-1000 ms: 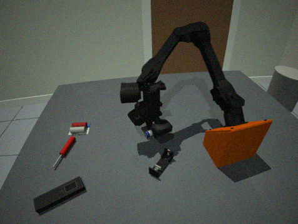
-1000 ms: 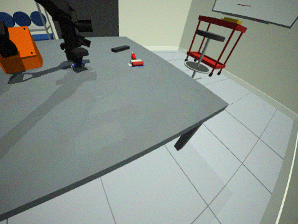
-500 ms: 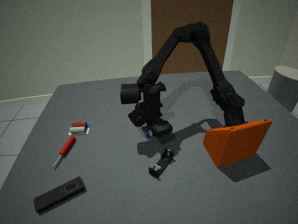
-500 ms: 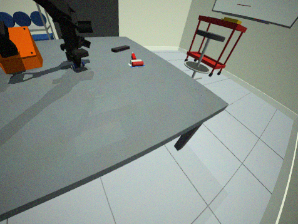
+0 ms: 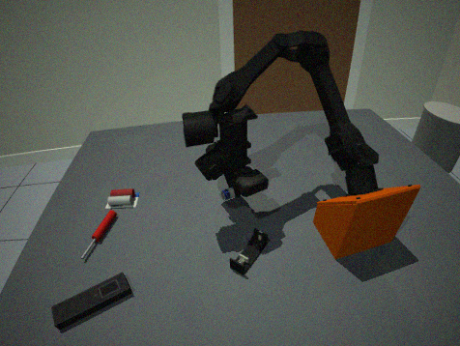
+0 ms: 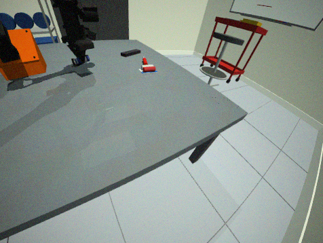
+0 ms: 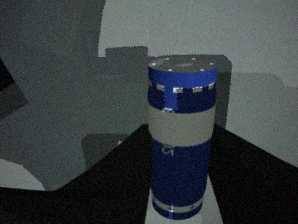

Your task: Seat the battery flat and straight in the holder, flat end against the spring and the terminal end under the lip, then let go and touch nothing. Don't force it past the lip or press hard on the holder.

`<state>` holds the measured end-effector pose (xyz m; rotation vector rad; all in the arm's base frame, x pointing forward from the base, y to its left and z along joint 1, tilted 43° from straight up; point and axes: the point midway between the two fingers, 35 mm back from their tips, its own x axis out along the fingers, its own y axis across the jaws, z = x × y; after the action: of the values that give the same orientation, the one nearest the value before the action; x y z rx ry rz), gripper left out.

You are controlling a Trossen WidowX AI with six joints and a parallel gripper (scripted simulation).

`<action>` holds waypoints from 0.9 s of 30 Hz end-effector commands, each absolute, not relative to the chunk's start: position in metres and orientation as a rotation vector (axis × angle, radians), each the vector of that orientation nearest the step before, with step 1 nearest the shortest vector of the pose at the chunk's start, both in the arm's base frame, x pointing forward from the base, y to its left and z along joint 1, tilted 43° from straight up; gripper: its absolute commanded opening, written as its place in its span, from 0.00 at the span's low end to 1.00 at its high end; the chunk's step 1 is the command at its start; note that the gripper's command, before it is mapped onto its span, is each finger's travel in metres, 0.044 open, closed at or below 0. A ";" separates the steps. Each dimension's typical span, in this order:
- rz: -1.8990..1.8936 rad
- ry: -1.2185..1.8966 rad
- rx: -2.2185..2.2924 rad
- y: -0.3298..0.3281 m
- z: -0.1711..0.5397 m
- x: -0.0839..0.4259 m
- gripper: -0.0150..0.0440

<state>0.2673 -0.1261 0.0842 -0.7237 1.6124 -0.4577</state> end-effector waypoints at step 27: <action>-0.126 1.827 -1.035 -0.009 -0.007 0.283 0.39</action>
<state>0.2848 -0.0039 -0.0014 -1.0312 1.7855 -0.0980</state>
